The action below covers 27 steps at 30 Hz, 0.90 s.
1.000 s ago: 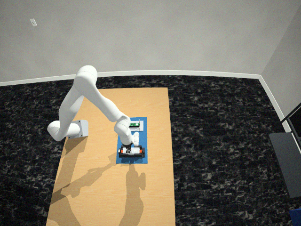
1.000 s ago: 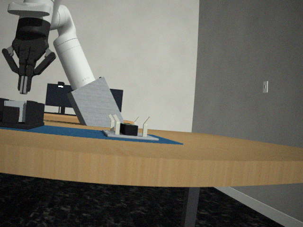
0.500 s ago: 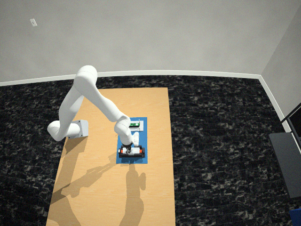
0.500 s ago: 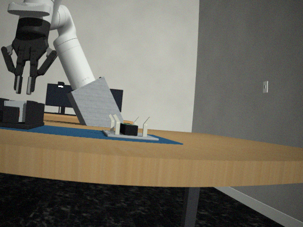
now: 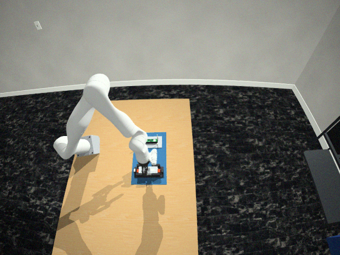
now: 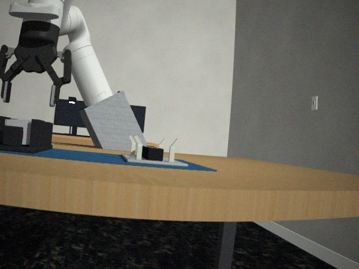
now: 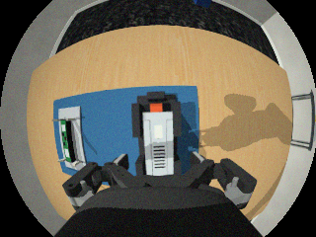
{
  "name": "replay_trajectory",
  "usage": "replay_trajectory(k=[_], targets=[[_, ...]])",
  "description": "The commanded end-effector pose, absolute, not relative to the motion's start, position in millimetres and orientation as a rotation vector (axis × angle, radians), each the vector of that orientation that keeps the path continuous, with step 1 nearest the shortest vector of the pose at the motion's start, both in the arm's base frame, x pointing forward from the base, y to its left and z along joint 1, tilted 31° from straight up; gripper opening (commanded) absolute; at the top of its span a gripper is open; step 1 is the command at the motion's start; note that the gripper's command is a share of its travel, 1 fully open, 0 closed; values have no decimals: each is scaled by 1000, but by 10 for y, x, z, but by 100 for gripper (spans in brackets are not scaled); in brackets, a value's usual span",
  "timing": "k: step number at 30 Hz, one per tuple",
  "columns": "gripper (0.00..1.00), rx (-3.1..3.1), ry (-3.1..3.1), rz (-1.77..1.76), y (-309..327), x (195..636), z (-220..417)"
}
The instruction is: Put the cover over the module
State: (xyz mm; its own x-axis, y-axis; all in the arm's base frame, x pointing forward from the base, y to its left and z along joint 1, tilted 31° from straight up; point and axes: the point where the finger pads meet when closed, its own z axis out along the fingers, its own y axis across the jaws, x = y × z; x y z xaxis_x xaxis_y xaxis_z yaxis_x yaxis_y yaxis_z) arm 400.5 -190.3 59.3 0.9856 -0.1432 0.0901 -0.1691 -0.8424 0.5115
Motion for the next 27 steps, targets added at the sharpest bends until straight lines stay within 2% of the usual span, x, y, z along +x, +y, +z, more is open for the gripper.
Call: replay_trajectory(k=[1, 14, 27], targets=[[100, 2588, -219, 67, -1900, 4009, 596], [100, 2588, -219, 67, -1900, 4009, 596], [100, 2591, -211, 86, -2146, 4073, 166]])
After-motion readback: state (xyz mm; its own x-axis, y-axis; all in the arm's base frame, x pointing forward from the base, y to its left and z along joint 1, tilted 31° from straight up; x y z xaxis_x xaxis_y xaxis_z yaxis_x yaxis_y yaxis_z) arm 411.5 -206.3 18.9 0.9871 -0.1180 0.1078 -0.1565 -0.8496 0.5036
